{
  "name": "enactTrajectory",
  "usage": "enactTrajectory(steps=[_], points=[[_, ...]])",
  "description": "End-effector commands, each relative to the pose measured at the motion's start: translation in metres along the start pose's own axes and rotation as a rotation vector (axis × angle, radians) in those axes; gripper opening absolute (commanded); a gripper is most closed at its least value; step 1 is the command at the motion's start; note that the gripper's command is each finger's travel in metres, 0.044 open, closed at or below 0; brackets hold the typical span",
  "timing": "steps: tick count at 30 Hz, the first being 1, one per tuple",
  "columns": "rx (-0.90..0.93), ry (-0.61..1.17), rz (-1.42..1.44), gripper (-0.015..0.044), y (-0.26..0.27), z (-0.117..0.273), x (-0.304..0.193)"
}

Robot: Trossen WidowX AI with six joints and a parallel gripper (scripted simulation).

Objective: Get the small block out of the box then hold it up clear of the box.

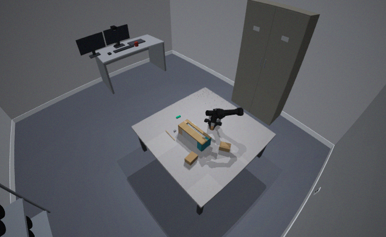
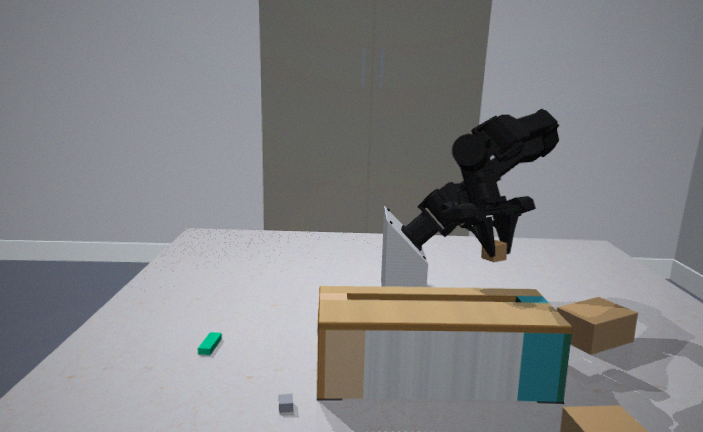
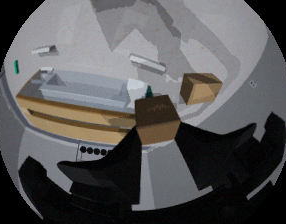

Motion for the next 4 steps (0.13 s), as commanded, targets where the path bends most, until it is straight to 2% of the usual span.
enactTrajectory(steps=[1, 4], points=[[-0.003, 0.003, -0.006, 0.0000, -0.0002, 0.0001, -0.0004], [-0.003, 0.003, -0.006, 0.0000, -0.0002, 0.0001, -0.0004]])
Point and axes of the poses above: the point midway between the two fingers, 35 mm back from their tips, its own z axis back along the fingers, its own y axis across the jaws, x = y × z, the point moved 7 cm from there along z, back along the fingers, and after that the axes turned 7 degrees about z, right-handed, at the moved point
